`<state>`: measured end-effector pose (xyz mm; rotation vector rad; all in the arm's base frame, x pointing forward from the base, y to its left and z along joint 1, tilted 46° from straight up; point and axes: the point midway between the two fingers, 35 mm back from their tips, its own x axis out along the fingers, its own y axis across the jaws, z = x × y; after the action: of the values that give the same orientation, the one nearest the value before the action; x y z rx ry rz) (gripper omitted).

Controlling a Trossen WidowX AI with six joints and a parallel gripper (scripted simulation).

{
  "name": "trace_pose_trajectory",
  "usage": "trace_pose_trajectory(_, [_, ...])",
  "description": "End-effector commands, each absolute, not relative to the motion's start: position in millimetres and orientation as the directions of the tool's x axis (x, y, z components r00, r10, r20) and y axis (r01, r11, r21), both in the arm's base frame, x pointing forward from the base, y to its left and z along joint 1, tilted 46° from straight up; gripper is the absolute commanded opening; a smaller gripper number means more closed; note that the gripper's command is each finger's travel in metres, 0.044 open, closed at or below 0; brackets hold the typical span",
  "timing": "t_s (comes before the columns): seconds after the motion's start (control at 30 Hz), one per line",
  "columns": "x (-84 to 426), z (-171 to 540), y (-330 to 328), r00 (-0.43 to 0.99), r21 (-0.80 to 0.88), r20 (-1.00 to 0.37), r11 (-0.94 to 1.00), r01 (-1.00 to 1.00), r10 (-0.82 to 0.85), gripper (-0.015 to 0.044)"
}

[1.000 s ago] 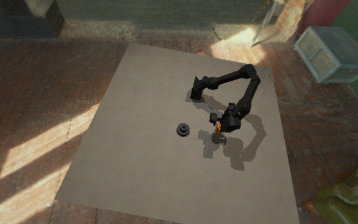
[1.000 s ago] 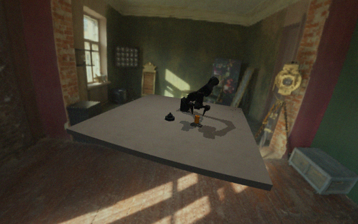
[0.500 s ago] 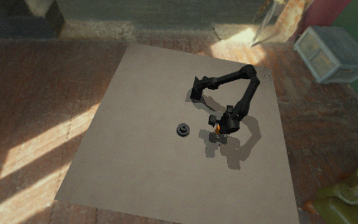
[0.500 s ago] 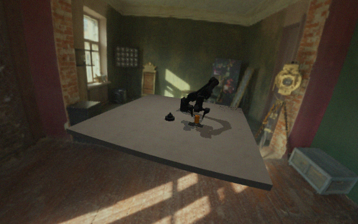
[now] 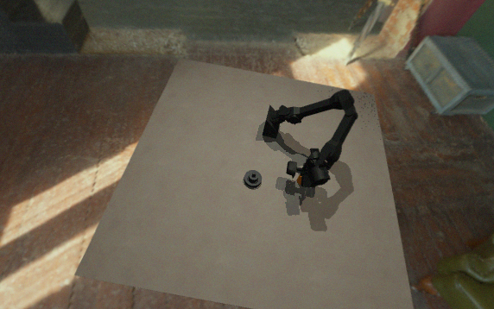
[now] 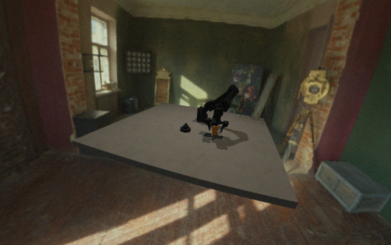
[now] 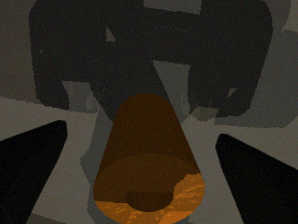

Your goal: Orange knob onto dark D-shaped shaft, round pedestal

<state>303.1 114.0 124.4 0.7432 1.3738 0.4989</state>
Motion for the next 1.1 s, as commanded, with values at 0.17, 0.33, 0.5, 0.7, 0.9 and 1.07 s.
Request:
trace_pose_trajectory(0.17, [303.5, 117.0, 120.2, 0.152, 0.723, -0.691, 0.682, 0.113, 0.707, 0.0387])
trace_pose_trajectory(0.33, [303.5, 117.0, 120.2, 0.152, 0.723, -0.691, 0.682, 0.113, 0.707, 0.0256])
trace_pose_trajectory(0.5, [303.5, 117.0, 120.2, 0.152, 0.723, -0.691, 0.682, 0.113, 0.707, 0.0164])
trace_pose_trajectory(0.7, [303.6, 117.5, 119.4, 0.152, 0.722, -0.691, 0.682, 0.113, 0.707, 0.0085])
trace_pose_trajectory(0.9, [304.7, 134.4, 91.7, 0.151, 0.711, -0.703, 0.694, 0.114, 0.695, 0.0000])
trace_pose_trajectory(1.07, [301.9, 151.9, 66.6, 0.149, 0.706, -0.708, 0.699, 0.116, 0.691, 0.0000])
